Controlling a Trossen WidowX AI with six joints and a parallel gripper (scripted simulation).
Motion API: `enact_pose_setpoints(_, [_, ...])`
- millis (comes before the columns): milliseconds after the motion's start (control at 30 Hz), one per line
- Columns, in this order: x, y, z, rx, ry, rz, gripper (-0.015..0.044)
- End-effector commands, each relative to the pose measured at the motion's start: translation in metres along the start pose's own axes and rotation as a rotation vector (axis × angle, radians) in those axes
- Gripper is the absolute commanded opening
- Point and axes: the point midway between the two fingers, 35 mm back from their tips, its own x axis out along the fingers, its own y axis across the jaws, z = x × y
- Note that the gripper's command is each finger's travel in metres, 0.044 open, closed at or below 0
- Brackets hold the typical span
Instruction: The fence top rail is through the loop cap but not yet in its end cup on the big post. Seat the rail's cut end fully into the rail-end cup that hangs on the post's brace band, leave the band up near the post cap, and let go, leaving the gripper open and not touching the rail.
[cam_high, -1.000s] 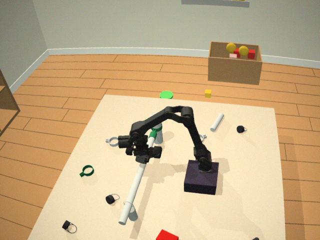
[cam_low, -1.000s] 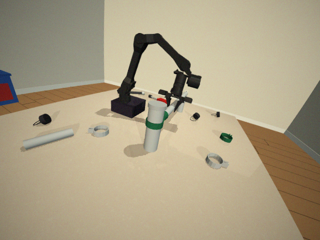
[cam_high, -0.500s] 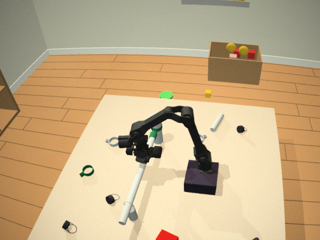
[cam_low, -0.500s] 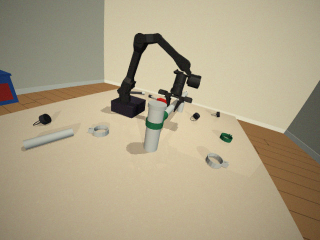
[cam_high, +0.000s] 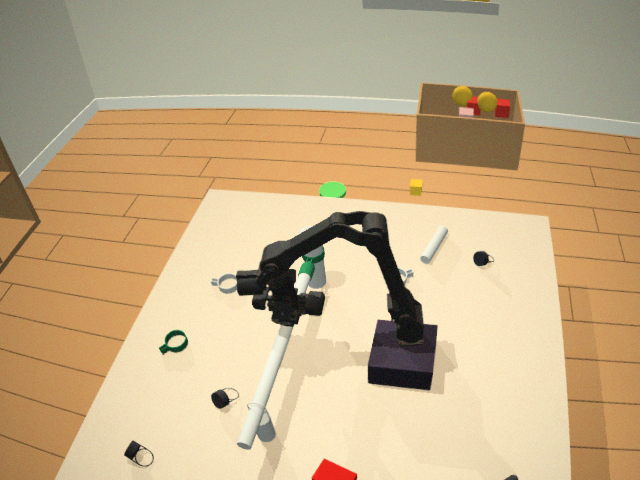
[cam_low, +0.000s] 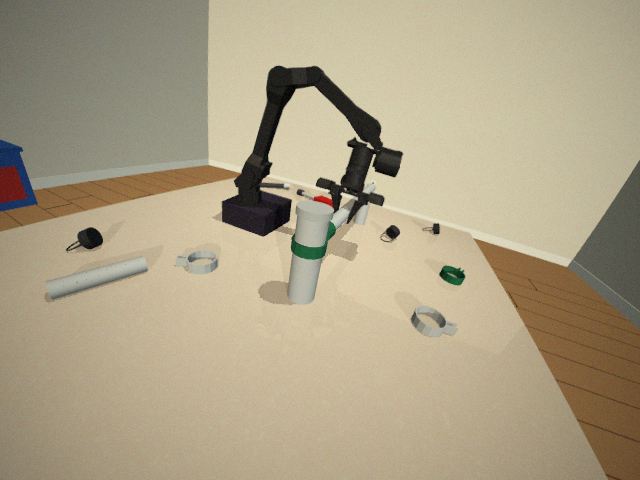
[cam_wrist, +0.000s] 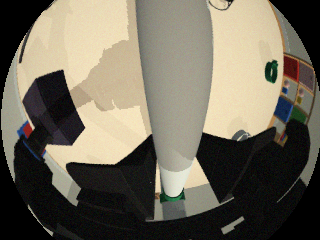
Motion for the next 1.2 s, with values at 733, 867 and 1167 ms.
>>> enact_pose_setpoints(733, [0.000, 0.000, -0.005, 0.000, 0.002, 0.001, 0.0000])
enact_pose_setpoints(867, [0.000, 0.000, -0.008, 0.000, 0.002, 0.001, 0.0000])
enact_pose_setpoints(1167, [0.001, -0.001, -0.014, 0.000, 0.003, 0.001, 0.0000])
